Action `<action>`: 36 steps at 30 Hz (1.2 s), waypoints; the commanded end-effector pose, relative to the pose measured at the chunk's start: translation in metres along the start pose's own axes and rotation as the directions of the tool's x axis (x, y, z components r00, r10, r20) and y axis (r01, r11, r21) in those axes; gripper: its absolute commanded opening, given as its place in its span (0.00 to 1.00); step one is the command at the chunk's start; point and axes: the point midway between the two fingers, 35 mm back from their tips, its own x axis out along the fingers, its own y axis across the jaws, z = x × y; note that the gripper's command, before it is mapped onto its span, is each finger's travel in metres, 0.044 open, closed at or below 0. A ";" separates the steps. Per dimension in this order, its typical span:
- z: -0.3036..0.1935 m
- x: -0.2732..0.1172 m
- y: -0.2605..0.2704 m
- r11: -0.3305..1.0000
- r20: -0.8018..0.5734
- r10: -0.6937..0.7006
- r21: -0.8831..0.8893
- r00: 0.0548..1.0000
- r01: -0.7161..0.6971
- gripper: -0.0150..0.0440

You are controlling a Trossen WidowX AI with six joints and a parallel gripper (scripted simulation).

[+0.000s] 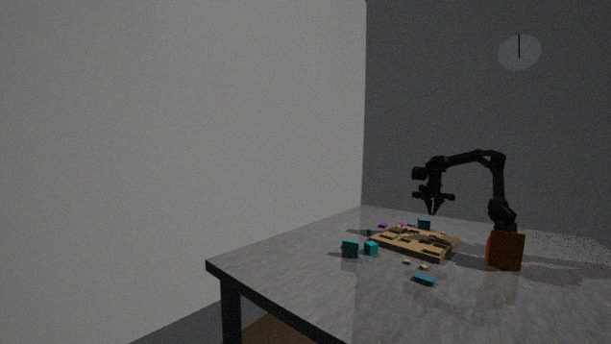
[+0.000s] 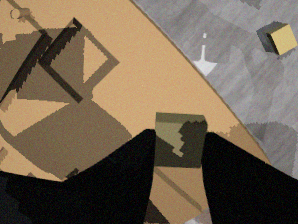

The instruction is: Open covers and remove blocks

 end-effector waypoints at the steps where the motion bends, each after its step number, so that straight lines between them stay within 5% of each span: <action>1: 0.003 0.000 -0.015 1.000 0.004 -0.004 -0.004 1.000 0.004 0.39; 36: -0.003 -0.001 -0.133 0.999 0.045 -0.035 -0.005 0.998 0.036 0.39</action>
